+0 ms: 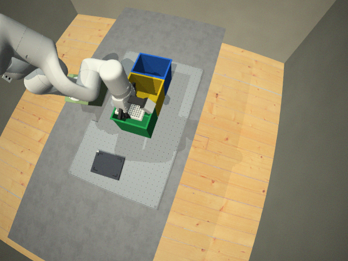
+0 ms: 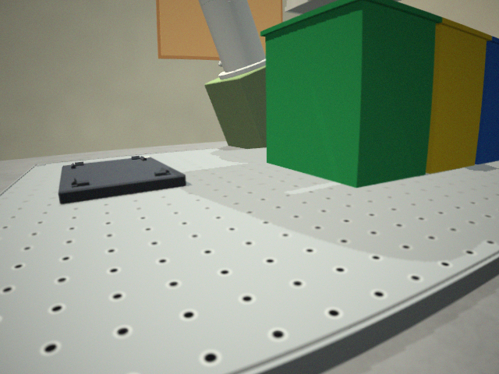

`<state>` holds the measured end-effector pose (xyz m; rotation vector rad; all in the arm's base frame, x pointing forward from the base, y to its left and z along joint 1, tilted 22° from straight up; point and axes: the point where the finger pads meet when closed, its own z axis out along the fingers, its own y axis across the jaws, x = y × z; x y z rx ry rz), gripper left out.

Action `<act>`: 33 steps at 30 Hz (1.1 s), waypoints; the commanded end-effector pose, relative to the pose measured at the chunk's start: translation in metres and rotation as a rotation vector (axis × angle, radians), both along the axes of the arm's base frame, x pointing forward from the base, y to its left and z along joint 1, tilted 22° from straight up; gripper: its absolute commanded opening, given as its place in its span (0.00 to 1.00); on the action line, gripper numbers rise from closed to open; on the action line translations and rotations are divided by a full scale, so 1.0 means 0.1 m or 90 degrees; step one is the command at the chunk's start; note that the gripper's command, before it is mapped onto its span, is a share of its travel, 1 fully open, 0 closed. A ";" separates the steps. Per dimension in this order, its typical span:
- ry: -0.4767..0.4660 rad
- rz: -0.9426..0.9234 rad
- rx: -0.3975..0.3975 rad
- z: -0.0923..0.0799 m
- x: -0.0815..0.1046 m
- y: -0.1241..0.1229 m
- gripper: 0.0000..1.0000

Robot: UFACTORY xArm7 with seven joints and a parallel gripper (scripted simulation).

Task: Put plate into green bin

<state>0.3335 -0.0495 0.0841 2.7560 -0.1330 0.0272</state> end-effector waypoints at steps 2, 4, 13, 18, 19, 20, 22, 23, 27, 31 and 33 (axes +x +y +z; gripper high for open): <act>-0.002 0.001 -0.001 0.00 0.02 0.00 0.00; -0.002 0.001 -0.001 0.00 0.02 0.00 0.00; -0.002 0.001 -0.001 0.01 0.02 0.00 0.00; -0.002 0.001 -0.001 0.00 0.01 0.00 0.00; -0.002 0.001 -0.001 0.00 0.01 0.00 0.00; -0.002 0.001 -0.001 0.00 0.01 0.00 0.00; -0.002 0.001 -0.001 -0.01 0.01 0.00 0.00; -0.002 0.001 -0.001 -0.01 0.01 0.00 0.00; -0.002 0.001 -0.001 -0.01 0.01 -0.01 0.00; -0.002 0.001 -0.001 -0.02 0.01 -0.01 0.00; -0.002 0.001 -0.001 -0.02 0.01 -0.01 0.00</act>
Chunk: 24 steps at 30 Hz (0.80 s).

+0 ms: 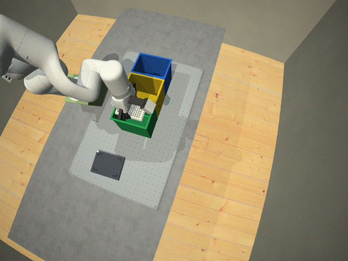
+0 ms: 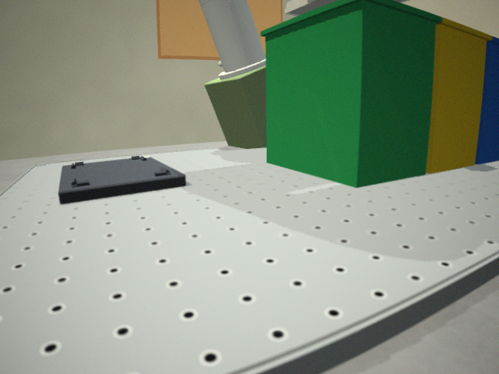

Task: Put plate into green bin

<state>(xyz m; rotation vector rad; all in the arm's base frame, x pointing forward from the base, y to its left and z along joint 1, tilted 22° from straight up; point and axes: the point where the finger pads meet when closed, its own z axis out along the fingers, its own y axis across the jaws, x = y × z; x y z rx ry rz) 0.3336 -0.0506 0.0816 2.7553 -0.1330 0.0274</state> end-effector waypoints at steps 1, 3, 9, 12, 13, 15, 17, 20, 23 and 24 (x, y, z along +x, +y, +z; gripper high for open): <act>-0.002 0.001 0.000 0.00 0.01 0.00 0.00; -0.002 0.001 0.000 0.00 0.01 0.00 0.00; -0.002 0.001 0.000 -0.01 0.01 0.00 0.00; -0.002 0.001 0.000 -0.01 0.01 0.00 0.00; -0.002 0.001 0.000 -0.01 0.01 0.00 0.00; -0.002 0.001 0.000 -0.01 0.01 -0.01 0.00; -0.002 0.001 0.000 -0.02 0.01 -0.01 0.00; -0.002 0.001 0.000 -0.02 0.01 -0.01 0.00; -0.002 0.001 0.000 -0.03 0.01 -0.01 0.00; -0.002 0.001 0.000 -0.03 0.01 -0.01 0.00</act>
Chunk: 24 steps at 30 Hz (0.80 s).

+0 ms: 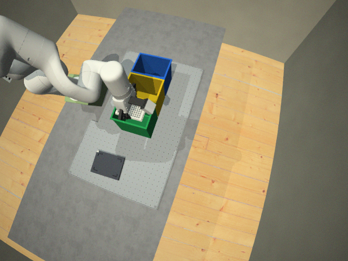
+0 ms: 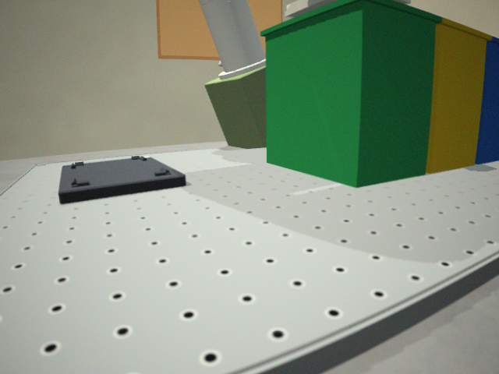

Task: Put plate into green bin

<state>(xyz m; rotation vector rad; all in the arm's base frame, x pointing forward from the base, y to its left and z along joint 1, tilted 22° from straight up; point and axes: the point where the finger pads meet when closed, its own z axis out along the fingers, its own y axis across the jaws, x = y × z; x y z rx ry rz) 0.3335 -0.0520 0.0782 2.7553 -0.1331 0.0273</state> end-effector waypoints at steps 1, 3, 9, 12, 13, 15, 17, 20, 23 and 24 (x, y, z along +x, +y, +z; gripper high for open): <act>-0.002 0.001 0.000 0.00 0.01 0.00 0.00; -0.002 0.001 0.000 0.00 0.01 0.00 0.00; -0.002 0.001 0.000 -0.01 0.01 0.00 0.00; -0.002 0.001 0.000 -0.01 0.01 0.00 0.00; -0.002 0.001 0.000 -0.01 0.01 0.00 0.00; -0.002 0.001 0.000 -0.01 0.01 -0.01 0.00; -0.002 0.001 0.000 -0.02 0.01 -0.01 0.00; -0.002 0.001 0.000 -0.02 0.01 -0.01 0.00; -0.002 0.001 0.000 -0.03 0.01 -0.01 0.00; -0.002 0.001 0.000 -0.03 0.01 -0.01 0.00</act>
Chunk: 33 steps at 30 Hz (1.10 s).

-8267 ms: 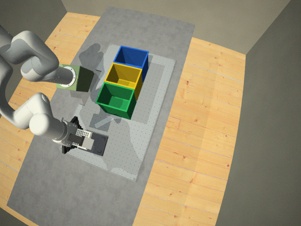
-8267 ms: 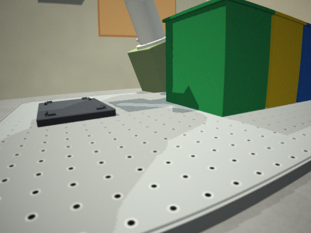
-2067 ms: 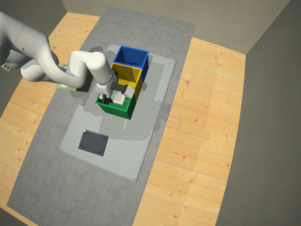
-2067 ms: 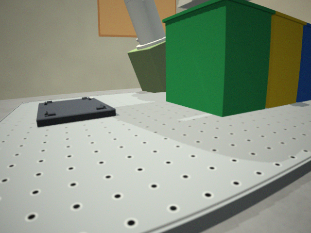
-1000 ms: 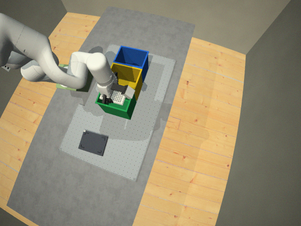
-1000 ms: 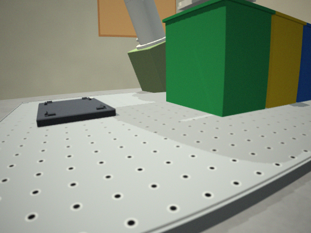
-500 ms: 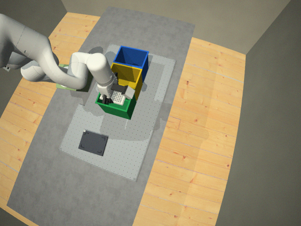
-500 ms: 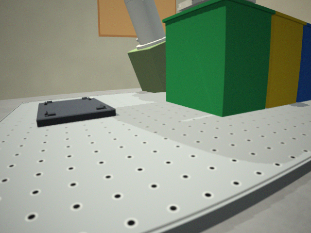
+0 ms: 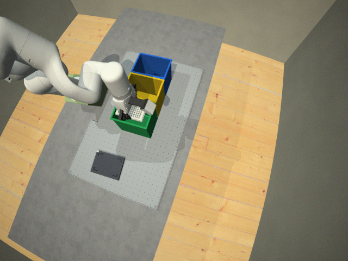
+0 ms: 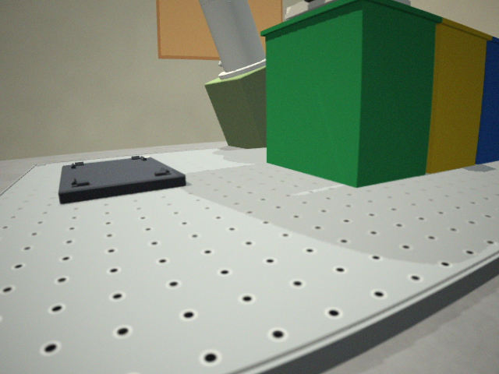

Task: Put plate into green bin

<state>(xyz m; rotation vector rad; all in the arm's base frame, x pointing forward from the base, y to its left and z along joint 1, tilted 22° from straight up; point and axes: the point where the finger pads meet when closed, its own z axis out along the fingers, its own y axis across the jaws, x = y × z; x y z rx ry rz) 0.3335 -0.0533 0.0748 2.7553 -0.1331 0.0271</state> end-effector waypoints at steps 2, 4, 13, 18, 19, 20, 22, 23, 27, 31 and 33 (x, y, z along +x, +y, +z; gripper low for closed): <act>-0.002 0.001 0.000 0.00 0.01 0.00 0.00; -0.002 0.001 0.000 0.00 0.01 0.00 0.00; -0.002 0.001 0.000 -0.01 0.01 0.00 1.00; -0.002 0.001 0.000 -0.01 0.01 0.00 1.00; -0.002 0.001 0.000 -0.01 0.01 0.00 1.00; -0.002 0.001 0.000 -0.01 0.01 0.00 1.00; -0.002 0.001 0.000 -0.01 0.01 0.00 1.00; -0.002 0.001 0.000 -0.01 0.01 0.00 1.00; -0.002 0.001 0.000 -0.01 0.01 0.00 1.00; -0.002 0.001 0.000 -0.01 0.01 0.00 1.00; -0.002 0.001 0.000 -0.01 0.01 0.00 1.00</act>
